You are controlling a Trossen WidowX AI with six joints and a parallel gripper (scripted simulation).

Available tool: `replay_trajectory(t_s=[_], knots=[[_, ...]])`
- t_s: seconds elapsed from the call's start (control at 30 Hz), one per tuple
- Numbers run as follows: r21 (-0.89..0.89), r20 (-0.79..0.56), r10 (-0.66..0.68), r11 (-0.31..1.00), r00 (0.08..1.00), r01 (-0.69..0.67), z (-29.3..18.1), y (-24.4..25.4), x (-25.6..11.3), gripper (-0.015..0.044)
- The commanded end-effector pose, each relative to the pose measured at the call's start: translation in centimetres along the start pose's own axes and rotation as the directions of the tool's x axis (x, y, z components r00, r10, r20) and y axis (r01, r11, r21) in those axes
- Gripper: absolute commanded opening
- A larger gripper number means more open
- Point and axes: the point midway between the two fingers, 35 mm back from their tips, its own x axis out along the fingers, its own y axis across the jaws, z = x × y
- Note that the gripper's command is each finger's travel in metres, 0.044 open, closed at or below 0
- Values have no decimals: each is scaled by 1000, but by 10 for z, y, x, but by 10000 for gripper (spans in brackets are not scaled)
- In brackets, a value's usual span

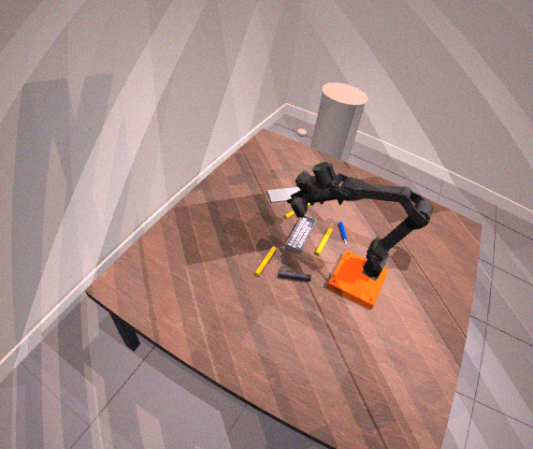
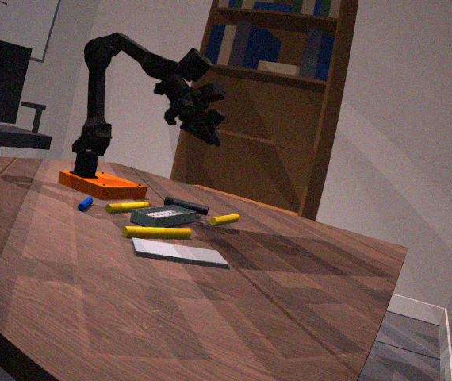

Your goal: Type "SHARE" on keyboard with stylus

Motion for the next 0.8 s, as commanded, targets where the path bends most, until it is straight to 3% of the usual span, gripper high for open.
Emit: replay_trajectory(t_s=[0.0,0.23,0.77], knots=[[-19,-420,21,999,907,-32,-68,14,40,20],[-39,-774,11,997,633,-64,-138,26,50,0],[-40,-784,9,997,621,-65,-140,27,49,0]])
